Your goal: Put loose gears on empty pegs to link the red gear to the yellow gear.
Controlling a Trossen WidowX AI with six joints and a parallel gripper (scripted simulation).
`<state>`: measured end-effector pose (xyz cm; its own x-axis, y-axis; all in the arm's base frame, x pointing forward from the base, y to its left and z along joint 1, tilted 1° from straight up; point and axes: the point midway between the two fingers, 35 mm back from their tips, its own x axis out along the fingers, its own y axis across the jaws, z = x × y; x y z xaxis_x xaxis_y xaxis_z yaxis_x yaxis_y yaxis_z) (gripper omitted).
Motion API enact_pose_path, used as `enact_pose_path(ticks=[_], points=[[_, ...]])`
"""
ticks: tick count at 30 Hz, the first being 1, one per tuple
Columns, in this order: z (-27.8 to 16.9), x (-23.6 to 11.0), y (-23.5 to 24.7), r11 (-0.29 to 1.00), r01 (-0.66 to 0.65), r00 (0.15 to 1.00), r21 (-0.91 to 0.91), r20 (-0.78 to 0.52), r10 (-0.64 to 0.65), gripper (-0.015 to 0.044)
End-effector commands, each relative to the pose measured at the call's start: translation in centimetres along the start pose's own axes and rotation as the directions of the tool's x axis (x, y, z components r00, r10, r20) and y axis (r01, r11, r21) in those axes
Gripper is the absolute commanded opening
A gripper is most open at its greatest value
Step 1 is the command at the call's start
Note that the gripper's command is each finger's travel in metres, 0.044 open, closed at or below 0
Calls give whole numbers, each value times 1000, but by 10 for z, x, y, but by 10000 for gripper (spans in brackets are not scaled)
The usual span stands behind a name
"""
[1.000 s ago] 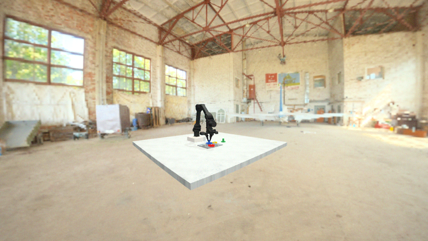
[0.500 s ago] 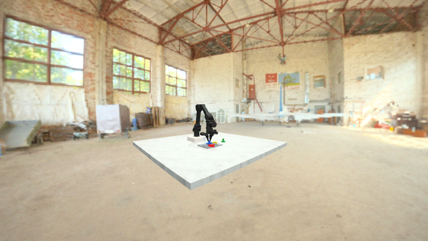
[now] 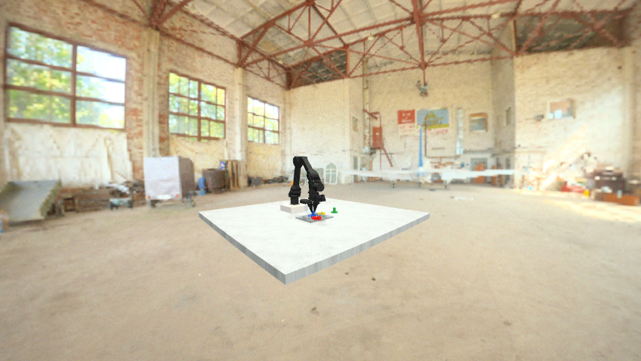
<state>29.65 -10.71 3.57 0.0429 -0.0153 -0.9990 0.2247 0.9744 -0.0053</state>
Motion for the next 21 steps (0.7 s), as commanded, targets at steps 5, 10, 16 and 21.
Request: enact_pose_path(ticks=[5,10,16,21], points=[[0,-3,0,996,1,1000,93,1,-1,140],[1,-18,0,993,0,1000,121,1,-1,140],[0,-49,0,990,0,1000,141,1,-1,140],[7,-40,36,988,-2,1000,153,-7,3,245]])
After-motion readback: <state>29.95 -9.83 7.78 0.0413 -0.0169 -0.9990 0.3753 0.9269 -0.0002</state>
